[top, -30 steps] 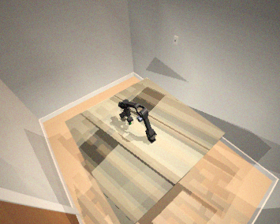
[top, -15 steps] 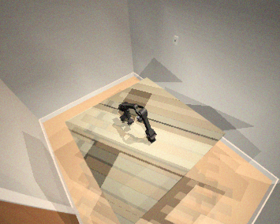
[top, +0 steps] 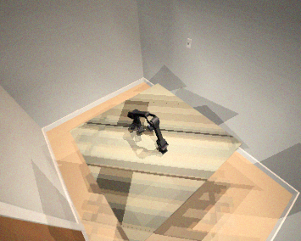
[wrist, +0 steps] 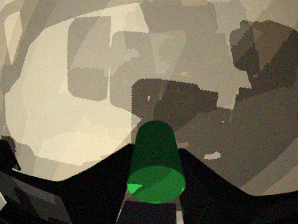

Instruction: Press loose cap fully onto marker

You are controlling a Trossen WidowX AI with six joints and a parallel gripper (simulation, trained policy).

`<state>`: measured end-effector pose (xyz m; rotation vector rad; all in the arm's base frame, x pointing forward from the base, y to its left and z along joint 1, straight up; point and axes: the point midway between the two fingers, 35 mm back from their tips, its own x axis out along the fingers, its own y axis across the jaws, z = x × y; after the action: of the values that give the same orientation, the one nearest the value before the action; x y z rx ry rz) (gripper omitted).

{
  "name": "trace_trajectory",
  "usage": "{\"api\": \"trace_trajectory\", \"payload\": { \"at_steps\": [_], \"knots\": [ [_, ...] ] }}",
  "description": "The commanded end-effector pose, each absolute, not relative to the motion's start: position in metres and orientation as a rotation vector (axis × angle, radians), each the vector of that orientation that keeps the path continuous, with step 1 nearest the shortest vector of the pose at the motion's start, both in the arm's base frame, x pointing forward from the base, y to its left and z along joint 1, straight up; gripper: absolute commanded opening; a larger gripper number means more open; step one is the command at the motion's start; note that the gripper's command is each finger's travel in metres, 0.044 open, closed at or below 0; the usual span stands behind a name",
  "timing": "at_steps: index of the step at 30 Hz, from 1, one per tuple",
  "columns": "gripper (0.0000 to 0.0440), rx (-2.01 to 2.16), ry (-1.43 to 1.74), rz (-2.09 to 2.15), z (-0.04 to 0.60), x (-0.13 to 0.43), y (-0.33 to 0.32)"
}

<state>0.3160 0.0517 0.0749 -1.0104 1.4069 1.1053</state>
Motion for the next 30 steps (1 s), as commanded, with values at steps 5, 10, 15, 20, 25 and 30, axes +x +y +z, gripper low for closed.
{"api": "trace_trajectory", "payload": {
  "at_steps": [5, 10, 15, 20, 25, 30],
  "knots": [
    [0.0110, -1.028, 1.367, 1.063, 0.100, 0.323, 0.044],
    [0.0109, -1.020, 1.353, 1.035, 0.117, 0.325, 0.036],
    [0.0107, -1.004, 1.349, 1.009, 0.134, 0.325, 0.022],
    [0.0103, -0.982, 1.354, 0.988, 0.150, 0.322, 0.007],
    [0.0097, -0.956, 1.371, 0.969, 0.162, 0.315, -0.008],
    [0.0089, -0.923, 1.395, 0.947, 0.170, 0.307, -0.026]
  ]
}}
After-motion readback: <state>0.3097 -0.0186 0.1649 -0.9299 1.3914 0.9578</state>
